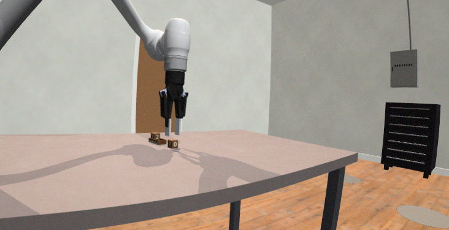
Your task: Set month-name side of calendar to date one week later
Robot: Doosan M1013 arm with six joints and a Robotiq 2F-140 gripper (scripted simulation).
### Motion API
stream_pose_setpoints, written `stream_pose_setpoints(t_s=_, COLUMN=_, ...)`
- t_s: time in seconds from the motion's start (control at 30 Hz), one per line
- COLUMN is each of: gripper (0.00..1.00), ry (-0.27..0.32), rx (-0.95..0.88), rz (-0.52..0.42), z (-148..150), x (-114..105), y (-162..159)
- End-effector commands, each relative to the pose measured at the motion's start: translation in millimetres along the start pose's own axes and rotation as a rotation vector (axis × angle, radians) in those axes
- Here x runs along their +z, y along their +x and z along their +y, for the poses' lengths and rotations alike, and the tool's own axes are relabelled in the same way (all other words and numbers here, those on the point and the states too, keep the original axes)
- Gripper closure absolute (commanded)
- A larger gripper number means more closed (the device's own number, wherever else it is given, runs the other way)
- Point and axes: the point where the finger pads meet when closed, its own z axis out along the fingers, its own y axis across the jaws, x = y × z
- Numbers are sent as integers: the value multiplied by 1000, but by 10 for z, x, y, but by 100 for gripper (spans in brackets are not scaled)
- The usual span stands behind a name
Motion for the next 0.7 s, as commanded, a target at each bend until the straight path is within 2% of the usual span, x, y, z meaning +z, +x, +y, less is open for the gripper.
stream_pose_setpoints(t_s=0.0, gripper=65, ry=0, rx=0, rz=0, z=0, x=24, y=-1)
stream_pose_setpoints(t_s=0.67, gripper=65, ry=0, rx=0, rz=0, z=0, x=85, y=-1)
